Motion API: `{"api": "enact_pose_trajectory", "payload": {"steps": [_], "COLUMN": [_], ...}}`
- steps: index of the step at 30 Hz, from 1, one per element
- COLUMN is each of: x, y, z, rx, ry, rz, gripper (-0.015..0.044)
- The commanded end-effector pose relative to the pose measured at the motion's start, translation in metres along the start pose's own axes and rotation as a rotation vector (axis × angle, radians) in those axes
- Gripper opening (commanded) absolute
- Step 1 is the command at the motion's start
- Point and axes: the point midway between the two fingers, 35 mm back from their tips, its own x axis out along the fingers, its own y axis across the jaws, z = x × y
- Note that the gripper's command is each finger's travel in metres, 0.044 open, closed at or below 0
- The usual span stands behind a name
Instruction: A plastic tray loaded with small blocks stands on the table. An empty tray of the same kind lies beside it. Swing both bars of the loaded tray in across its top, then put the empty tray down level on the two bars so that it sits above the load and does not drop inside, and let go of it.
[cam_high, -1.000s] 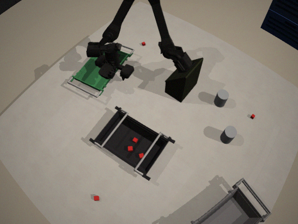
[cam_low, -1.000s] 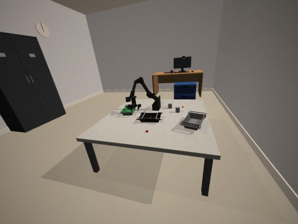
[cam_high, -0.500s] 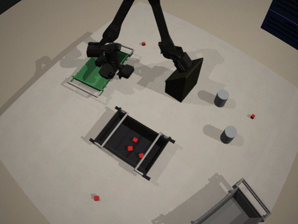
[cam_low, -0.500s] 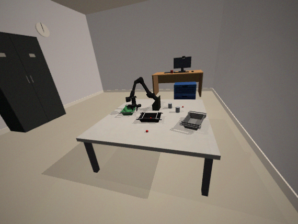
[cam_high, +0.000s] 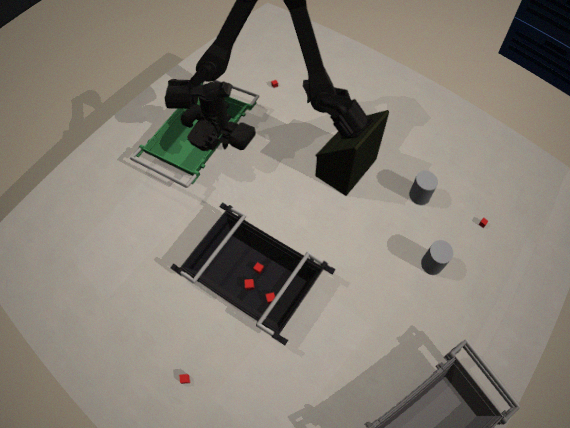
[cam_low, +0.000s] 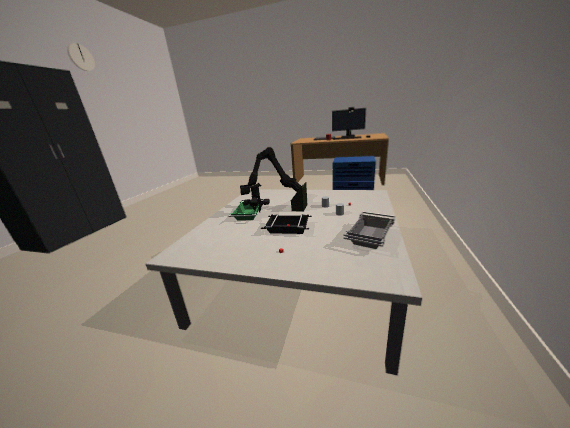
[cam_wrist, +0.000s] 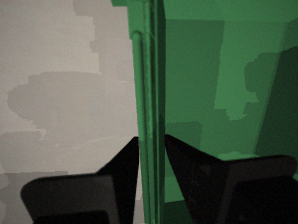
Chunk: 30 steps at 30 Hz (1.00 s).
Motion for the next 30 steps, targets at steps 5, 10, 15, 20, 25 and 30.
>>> {"api": "enact_pose_trajectory", "payload": {"steps": [5, 10, 15, 20, 25, 30], "x": [0.0, 0.0, -0.008, -0.031, -0.057, -0.078], "y": [0.002, 0.002, 0.002, 0.001, 0.001, 0.001], "z": [0.0, 0.0, 0.002, 0.004, 0.004, 0.001], "rx": [-0.008, -0.008, -0.007, -0.005, -0.005, -0.007], "ry": [-0.002, -0.002, -0.003, -0.004, -0.004, -0.004], "rz": [0.008, 0.008, 0.011, 0.016, 0.017, 0.013], "gripper": [0.0068, 0.0035, 0.0001, 0.0, 0.0, 0.0]}}
